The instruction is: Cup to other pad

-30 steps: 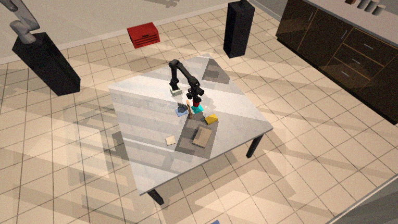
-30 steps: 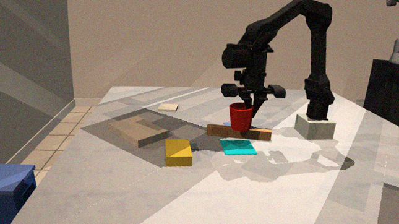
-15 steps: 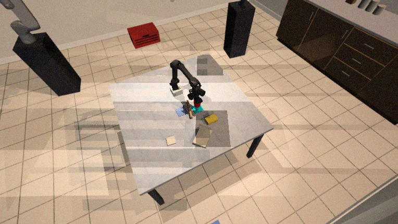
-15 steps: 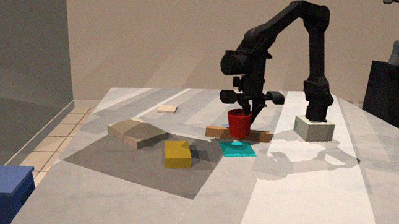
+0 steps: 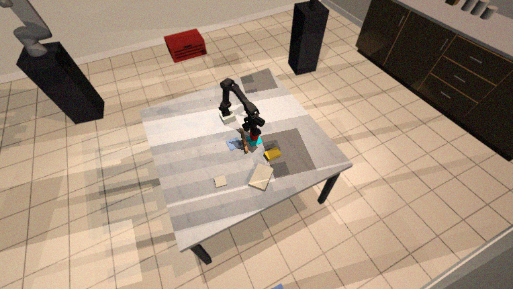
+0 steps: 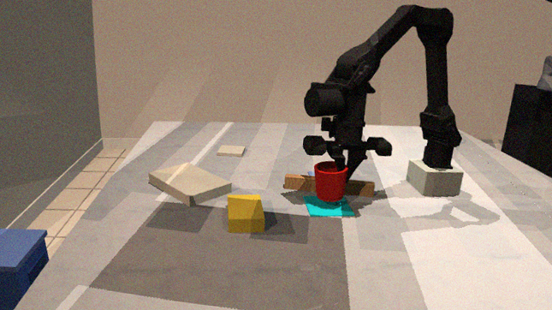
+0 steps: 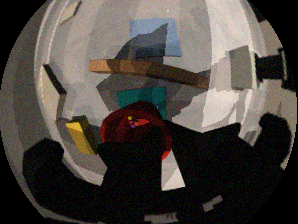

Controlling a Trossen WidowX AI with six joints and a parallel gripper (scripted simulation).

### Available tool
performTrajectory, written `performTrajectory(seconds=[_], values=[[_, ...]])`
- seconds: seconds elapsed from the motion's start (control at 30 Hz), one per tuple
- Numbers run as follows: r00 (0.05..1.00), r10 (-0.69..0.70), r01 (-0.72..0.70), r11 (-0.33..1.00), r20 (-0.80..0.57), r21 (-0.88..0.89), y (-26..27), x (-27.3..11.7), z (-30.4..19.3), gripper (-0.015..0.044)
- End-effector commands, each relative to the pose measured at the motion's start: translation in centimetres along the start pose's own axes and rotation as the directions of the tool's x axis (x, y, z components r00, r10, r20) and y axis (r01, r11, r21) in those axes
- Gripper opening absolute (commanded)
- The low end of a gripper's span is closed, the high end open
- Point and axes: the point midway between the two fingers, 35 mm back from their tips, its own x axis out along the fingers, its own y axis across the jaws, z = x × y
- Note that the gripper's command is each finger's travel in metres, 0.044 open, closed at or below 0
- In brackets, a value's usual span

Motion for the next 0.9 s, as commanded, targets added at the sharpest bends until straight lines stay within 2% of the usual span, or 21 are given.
performTrajectory(seconds=[0.0,0.23,0.7,0.87], values=[[1.0,-0.004,0.004,1.0,-0.001,0.003,-0.1,0.8,0.0,0.0],[1.0,-0.004,0.004,1.0,-0.001,0.003,-0.2,1.9,0.0,0.0],[1.0,-0.002,0.002,1.0,0.001,0.0,-0.1,1.6,0.0,0.0],[1.0,-0.002,0.002,1.0,0.001,0.0,-0.1,1.6,0.0,0.0128]])
